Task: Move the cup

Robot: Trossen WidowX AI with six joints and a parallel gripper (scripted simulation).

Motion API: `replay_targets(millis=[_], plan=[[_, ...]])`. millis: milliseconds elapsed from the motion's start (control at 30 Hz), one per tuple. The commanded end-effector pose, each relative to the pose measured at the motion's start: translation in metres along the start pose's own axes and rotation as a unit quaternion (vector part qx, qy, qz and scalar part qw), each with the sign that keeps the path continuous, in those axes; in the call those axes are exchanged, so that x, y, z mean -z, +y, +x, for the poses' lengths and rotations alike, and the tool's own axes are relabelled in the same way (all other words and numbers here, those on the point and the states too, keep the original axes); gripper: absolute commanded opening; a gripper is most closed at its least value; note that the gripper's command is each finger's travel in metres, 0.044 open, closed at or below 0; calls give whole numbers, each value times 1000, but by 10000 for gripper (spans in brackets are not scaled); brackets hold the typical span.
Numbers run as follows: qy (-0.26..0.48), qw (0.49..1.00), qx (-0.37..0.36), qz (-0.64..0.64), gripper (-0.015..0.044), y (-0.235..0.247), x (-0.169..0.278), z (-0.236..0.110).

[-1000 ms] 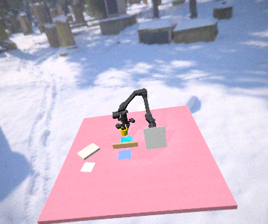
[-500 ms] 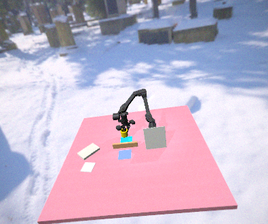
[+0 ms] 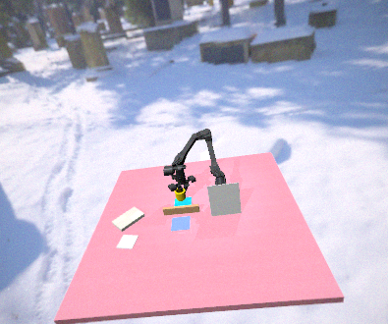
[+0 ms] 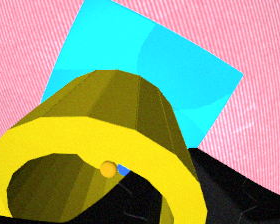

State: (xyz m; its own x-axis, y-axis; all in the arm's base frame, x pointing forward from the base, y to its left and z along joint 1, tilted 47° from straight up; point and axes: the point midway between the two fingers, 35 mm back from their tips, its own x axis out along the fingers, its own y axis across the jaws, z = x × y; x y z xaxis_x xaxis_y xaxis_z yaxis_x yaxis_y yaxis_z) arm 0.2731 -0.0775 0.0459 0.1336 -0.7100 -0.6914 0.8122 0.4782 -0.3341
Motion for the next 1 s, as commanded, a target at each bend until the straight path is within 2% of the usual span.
replay_targets(millis=[0, 800, 967], plan=[[0, 1000, 4, -5, 0, -2, 1, 6], [-2, 1000, 5, -5, 0, -6, 1, 35], [-5, 1000, 4, 0, 0, -4, -2, 33]])
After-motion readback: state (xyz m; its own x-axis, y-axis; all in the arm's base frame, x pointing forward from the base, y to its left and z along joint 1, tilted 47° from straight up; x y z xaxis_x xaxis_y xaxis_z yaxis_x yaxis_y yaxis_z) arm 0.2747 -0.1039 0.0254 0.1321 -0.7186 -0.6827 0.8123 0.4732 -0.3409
